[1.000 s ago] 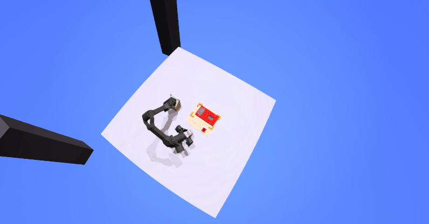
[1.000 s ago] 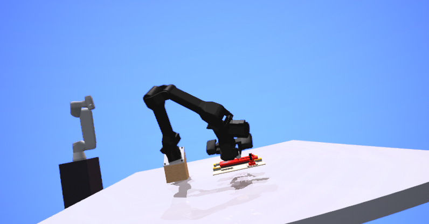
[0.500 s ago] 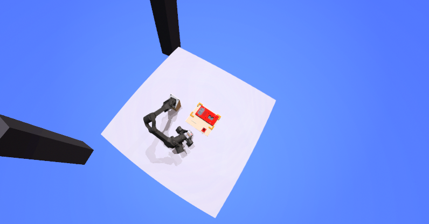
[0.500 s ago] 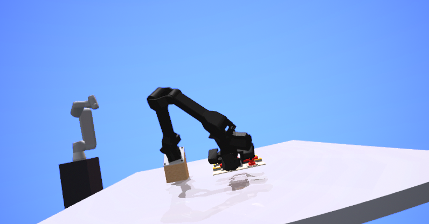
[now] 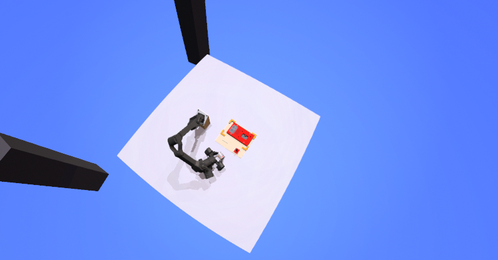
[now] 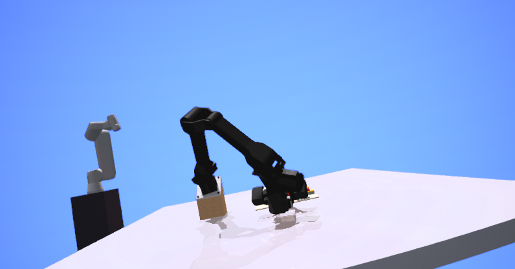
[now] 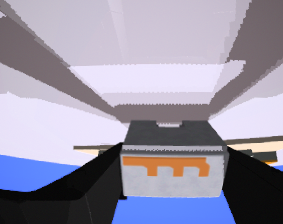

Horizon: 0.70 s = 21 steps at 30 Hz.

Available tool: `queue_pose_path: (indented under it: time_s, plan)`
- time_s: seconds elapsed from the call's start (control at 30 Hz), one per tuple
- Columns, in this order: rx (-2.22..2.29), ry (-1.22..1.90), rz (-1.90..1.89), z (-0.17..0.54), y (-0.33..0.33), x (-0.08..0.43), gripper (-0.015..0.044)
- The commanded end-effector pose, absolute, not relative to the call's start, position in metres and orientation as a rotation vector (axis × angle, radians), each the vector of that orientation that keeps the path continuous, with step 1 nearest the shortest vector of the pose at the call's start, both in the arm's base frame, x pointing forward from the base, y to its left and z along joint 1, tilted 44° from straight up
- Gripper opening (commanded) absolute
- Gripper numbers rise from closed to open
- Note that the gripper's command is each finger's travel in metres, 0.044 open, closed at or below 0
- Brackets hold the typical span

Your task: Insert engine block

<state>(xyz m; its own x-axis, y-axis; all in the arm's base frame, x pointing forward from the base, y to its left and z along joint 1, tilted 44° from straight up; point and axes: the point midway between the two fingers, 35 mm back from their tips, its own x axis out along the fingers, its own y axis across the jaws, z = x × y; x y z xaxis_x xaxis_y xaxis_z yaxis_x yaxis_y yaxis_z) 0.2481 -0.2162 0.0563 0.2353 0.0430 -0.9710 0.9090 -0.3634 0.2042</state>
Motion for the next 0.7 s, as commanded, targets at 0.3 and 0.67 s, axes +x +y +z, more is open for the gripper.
queue_pose_path:
  time_s: [0.3, 0.67]
  plan:
    - [1.636, 0.904, -1.248, 0.0563, -0.2162, 0.2481, 0.0263]
    - [1.632, 0.899, -1.251, 0.0583, -0.2158, 0.2478, 0.0440]
